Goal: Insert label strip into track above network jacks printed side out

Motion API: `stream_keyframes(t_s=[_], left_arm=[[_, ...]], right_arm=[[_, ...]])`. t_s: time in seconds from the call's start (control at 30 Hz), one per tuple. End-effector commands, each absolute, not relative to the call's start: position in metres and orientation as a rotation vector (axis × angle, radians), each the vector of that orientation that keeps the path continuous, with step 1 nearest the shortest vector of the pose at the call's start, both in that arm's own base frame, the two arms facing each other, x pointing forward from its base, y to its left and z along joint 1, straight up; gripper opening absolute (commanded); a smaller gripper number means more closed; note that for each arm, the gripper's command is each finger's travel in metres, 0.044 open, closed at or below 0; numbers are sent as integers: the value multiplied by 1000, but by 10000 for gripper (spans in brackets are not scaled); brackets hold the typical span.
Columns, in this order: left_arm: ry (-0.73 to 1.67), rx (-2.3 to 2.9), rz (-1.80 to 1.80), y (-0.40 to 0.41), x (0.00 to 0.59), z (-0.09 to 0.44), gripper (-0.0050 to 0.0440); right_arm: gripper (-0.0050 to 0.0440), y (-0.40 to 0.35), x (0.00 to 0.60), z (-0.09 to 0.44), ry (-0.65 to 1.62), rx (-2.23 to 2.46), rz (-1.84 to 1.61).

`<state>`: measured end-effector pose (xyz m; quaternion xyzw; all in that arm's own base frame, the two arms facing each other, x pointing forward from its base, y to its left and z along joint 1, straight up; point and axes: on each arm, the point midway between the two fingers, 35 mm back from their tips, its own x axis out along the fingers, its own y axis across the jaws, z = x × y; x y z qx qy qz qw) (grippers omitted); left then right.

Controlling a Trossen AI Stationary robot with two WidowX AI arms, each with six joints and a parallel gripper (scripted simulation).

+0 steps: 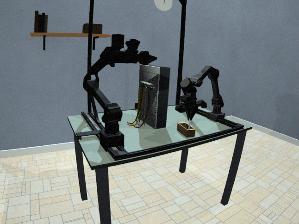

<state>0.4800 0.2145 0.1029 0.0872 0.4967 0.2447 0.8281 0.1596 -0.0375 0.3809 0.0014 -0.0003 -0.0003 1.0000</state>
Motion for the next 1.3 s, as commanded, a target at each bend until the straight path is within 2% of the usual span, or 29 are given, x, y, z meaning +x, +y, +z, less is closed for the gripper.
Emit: stream_keyframes(t_s=[0.0,1.27], left_arm=[[1024,184,544,215,483,109,-50],[814,135,728,220,502,120,-50]], right_arm=[[440,-37,159,383,-2,-5,0],[440,-37,159,383,-2,-5,0]])
